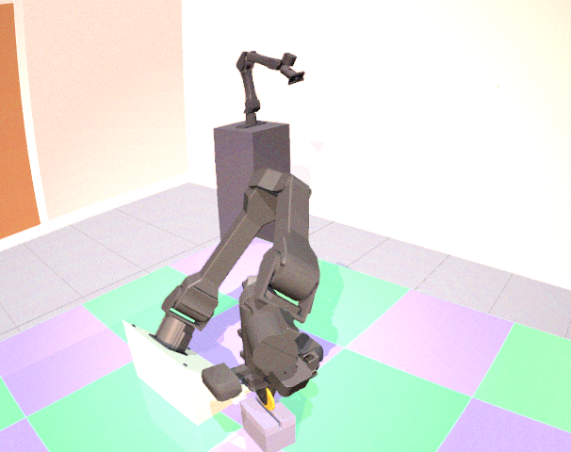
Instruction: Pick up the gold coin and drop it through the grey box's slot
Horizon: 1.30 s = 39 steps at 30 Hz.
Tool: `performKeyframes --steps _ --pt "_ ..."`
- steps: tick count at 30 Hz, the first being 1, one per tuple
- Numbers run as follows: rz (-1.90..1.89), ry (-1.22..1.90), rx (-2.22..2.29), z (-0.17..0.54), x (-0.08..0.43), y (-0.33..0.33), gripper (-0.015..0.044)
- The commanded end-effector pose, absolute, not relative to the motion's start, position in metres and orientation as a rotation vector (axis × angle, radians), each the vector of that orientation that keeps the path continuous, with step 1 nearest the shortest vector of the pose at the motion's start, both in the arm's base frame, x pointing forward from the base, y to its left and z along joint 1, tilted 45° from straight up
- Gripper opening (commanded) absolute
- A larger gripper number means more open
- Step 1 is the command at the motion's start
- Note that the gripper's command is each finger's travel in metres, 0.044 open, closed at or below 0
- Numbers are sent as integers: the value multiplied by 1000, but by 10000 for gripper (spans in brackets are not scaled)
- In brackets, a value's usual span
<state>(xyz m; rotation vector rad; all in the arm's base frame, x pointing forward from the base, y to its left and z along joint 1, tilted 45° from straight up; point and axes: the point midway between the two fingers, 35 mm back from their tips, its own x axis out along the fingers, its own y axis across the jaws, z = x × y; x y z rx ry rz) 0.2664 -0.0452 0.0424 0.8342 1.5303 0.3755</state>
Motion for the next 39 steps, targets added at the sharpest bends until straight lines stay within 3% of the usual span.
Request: performKeyframes --steps 1,39 --pt "375 1529 840 46 260 -39 0" --pt "373 1535 838 46 254 -31 0"
